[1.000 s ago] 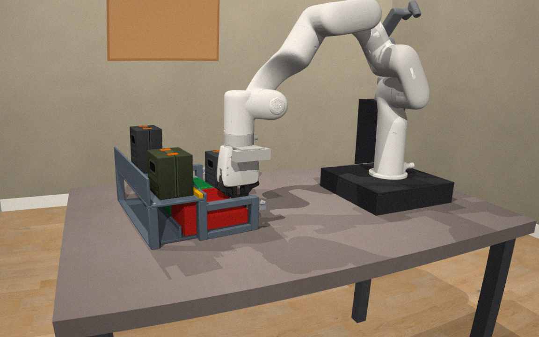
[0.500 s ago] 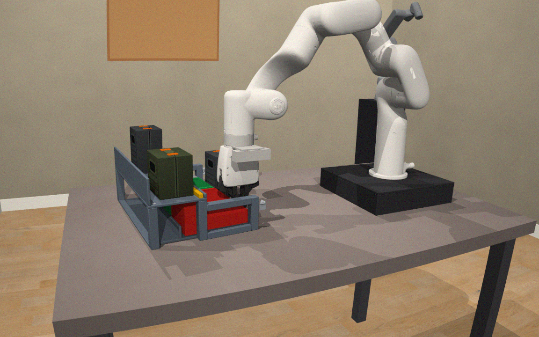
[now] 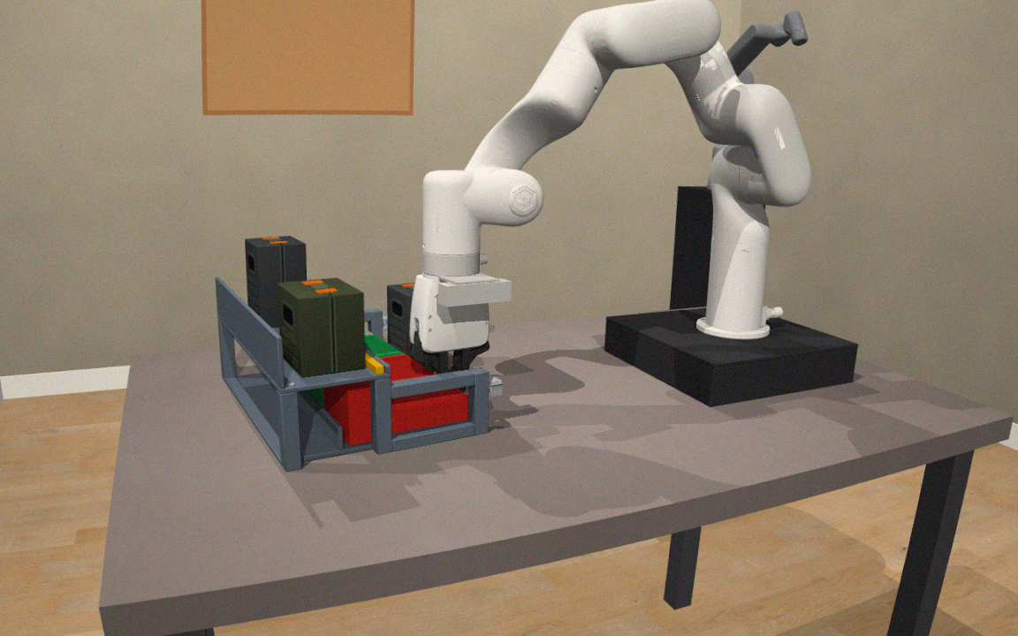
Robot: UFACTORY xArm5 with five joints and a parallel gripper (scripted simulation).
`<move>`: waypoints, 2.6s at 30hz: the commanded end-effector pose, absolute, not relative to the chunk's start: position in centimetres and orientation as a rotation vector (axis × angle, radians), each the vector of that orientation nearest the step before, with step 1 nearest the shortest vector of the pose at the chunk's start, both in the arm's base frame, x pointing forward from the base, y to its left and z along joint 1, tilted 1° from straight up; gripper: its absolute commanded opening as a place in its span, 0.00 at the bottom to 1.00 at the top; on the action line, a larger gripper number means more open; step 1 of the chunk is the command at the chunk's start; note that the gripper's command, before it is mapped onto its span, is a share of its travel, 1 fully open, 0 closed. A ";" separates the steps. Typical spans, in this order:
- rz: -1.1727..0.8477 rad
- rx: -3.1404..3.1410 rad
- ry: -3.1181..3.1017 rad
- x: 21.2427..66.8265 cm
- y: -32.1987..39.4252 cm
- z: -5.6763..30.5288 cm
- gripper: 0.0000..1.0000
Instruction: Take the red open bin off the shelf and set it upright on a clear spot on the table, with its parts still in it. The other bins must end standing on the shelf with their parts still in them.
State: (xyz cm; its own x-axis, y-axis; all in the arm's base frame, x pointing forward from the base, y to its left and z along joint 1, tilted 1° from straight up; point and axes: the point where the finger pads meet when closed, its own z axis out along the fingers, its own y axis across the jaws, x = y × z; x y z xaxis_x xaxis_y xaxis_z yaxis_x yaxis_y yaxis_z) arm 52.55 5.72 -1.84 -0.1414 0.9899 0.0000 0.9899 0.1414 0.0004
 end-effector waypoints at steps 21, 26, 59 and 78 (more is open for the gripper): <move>0.006 2.056 2.371 52.7 5.7 -1.6 0.00; -0.006 2.051 2.365 52.7 5.7 -1.5 0.00; -0.005 2.051 2.365 52.7 5.8 0.0 0.00; -0.005 2.051 2.364 52.2 5.7 0.3 0.00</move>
